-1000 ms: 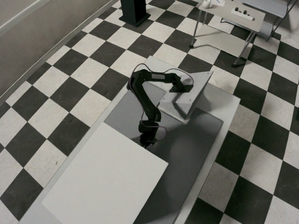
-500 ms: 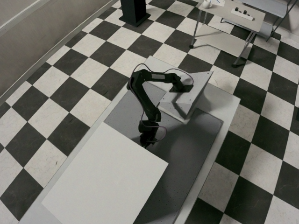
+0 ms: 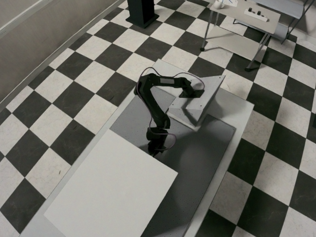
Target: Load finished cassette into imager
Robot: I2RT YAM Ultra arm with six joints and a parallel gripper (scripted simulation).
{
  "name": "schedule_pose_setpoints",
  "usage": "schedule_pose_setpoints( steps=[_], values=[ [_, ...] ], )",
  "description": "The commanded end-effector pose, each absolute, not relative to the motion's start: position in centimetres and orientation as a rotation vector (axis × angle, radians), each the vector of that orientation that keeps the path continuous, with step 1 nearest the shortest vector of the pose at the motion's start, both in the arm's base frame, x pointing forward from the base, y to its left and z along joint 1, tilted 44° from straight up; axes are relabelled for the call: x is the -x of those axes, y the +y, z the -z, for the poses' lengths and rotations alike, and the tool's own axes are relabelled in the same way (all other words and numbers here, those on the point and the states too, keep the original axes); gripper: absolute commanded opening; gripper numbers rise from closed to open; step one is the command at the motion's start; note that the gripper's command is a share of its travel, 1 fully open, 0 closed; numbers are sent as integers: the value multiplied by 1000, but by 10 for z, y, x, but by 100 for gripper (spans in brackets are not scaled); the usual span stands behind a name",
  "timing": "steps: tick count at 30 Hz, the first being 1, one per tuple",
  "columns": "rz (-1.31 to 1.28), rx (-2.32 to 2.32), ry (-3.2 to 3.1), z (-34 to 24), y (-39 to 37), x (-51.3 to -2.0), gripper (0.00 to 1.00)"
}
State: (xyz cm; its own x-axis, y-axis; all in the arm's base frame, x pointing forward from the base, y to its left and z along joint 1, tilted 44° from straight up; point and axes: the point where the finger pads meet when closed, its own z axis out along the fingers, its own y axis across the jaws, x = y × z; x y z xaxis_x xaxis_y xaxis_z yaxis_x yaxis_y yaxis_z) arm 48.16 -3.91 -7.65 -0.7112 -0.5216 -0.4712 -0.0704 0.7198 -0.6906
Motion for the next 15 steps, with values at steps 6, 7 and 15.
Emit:
schedule_pose_setpoints(
  steps=[6, 7, 15],
  values=[
    [846, 452, 2207, 71, -32, -496, 0],
    [847, 456, 2212, 71, -32, -490, 0],
    [840, 469, 2208, 66, -28, -483, 35]
  ],
)
